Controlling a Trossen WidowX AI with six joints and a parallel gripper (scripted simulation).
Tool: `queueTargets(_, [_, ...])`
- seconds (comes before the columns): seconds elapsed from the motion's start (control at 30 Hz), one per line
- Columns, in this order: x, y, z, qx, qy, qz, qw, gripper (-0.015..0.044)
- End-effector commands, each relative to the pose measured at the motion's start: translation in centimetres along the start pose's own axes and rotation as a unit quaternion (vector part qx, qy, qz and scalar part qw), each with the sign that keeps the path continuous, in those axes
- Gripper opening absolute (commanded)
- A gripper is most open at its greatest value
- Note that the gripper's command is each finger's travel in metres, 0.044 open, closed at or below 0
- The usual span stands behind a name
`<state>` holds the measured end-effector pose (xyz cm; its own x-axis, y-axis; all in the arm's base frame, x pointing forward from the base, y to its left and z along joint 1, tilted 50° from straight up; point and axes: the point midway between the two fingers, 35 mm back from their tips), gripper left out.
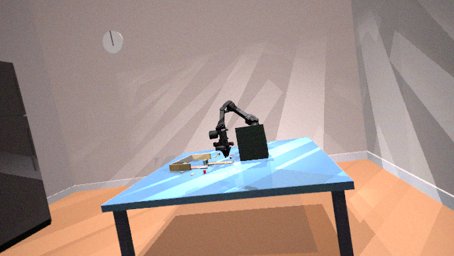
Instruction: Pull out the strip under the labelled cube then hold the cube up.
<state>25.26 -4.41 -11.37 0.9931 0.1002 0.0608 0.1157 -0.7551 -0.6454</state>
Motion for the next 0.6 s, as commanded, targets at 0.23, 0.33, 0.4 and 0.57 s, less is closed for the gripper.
queueTargets(0.23, [3.7,-0.5,-0.4,0.001,0.025,-0.002,1.000,0.0420])
queueTargets(0.33, [4.6,-0.7,-0.4,0.001,0.025,-0.002,1.000,0.0440])
queueTargets(0.4, [5.3,-0.8,-0.5,0.001,0.025,-0.002,1.000,0.0440])
queueTargets(0.57, [6.9,-1.1,-0.7,0.001,0.025,-0.003,1.000,0.0440])
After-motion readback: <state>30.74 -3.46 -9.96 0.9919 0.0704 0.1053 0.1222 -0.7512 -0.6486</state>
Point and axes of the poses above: the point midway between the two fingers, 35 mm back from their tips, its own y axis out along the fingers, its own z axis across the jaws, x = y × z, and after that the axes turned 14 degrees about -y, right-handed
